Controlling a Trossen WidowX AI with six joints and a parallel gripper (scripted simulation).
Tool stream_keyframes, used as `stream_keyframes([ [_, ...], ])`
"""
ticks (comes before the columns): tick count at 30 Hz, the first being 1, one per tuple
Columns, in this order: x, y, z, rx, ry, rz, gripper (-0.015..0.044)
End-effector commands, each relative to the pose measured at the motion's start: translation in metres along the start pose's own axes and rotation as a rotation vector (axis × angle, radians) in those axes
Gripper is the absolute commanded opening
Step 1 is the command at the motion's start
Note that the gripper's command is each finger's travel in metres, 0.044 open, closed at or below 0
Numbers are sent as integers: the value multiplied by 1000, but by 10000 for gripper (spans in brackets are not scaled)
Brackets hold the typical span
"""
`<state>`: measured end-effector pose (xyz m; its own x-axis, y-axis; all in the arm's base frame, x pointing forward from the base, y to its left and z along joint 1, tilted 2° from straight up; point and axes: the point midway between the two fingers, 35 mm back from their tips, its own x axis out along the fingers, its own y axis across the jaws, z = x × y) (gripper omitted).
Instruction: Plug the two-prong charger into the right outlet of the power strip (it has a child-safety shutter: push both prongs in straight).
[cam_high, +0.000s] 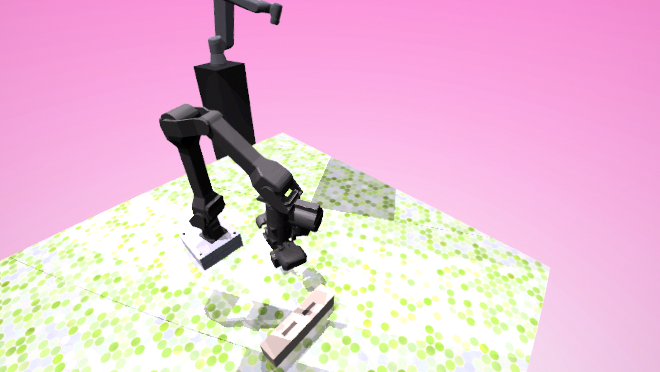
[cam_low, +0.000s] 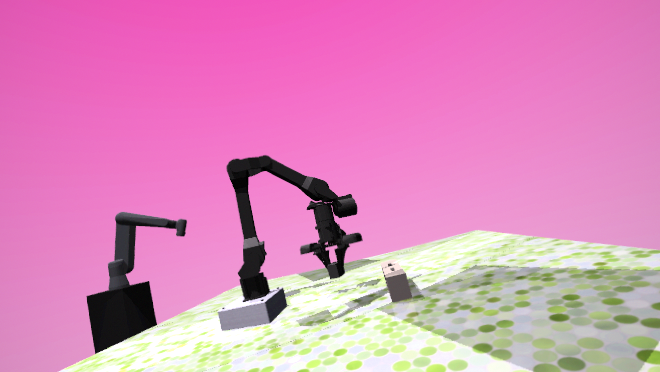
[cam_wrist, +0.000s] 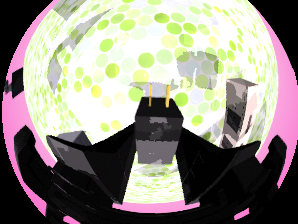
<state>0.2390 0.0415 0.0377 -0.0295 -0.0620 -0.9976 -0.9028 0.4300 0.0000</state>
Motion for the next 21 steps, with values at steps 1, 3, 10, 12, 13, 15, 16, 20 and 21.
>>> stream_keyframes([
  [1, 4, -5, -5, 85, 0, 11, 0],
  [3, 5, -8, -7, 123, 0, 13, 0],
  [10, 10, -17, -16, 256, 0, 20, 0],
  [12, 11, -19, -19, 294, 0, 22, 0],
  [13, 12, -20, -20, 313, 0, 23, 0],
  [15, 13, -22, -23, 351, 0, 25, 0],
  [16, 14, -24, -24, 370, 0, 27, 0],
  [20, 16, -28, -30, 446, 0, 31, 0],
  [21, 17, -29, -31, 465, 0, 32, 0],
])
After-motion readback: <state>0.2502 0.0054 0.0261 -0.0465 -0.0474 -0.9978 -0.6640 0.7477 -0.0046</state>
